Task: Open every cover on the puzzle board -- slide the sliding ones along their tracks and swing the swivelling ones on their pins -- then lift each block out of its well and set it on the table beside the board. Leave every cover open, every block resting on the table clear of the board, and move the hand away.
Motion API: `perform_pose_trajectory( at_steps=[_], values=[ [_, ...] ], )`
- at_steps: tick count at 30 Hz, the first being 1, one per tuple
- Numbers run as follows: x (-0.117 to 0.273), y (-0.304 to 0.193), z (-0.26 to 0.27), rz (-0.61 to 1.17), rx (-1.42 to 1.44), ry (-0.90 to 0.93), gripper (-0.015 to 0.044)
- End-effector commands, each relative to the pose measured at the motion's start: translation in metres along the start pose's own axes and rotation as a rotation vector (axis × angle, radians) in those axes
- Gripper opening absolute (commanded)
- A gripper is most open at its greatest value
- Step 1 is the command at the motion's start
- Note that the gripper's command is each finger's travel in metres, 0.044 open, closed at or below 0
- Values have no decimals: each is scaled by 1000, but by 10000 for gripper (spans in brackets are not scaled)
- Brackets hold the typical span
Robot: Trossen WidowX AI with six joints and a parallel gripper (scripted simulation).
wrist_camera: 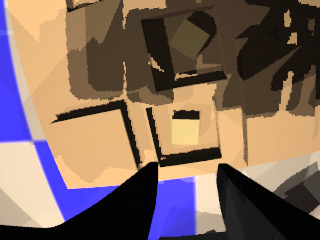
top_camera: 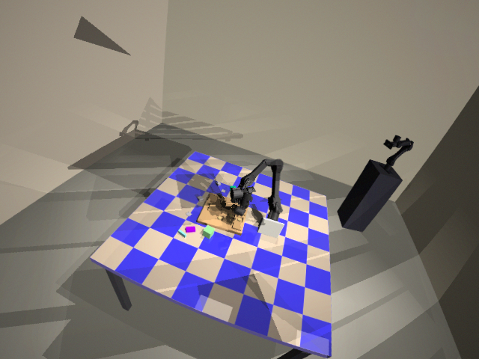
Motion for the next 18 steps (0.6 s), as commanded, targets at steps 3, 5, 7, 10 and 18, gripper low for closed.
perform_pose_trajectory(
  at_steps=[3, 5, 7, 10, 18],
  values=[
    [-15, -1, -1, -2, 5, -3, 144],
    [-20, -1, -1, -2, 4, -3, 144],
    [-25, -1, -1, -2, 4, -4, 144],
    [-26, -1, -1, -2, 4, -4, 144],
    [-26, -1, -1, -2, 4, -4, 144]
  ],
)
Point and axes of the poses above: the point midway between the two fingers, 35 mm back from their tips, its own x axis back along the fingers, its own z axis across the jaws, y = z × x, the point moved 2 cm from there along x, back along the fingers, and after that the axes turned 6 degrees about -x, right-handed, at the moved point
